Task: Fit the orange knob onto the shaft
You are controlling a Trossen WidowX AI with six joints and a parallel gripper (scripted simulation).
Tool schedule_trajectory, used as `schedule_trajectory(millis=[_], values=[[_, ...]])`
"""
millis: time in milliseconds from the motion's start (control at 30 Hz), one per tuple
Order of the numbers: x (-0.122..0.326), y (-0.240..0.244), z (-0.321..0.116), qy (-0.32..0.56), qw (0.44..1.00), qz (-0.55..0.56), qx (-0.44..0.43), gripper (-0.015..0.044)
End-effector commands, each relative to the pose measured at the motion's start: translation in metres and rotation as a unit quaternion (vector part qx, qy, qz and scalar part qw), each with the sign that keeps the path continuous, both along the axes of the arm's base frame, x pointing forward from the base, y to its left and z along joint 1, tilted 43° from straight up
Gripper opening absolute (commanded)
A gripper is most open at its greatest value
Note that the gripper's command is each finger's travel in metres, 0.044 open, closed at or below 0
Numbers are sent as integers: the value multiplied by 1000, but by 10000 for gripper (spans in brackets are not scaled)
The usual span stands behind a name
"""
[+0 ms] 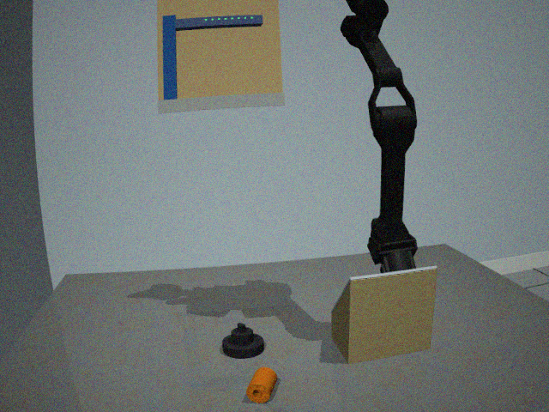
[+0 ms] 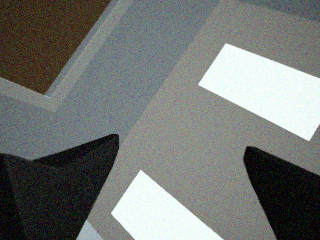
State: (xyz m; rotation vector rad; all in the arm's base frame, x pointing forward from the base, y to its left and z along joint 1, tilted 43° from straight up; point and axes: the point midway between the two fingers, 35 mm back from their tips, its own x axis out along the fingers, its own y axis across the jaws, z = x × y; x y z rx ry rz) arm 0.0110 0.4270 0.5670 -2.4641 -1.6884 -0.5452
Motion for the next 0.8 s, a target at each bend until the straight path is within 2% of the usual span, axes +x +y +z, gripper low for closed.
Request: schedule_trajectory(millis=[0,133,267,400,567,767], values=[[-1,-2,2,-1,1000,2,4,426],[-30,-57,52,-10,995,40,87,440],[-42,-91,79,-9,988,65,137,440],[-53,-146,109,10,972,104,212,440],[-53,-222,146,35,936,158,312,440],[-33,-309,173,74,879,214,418,440]])
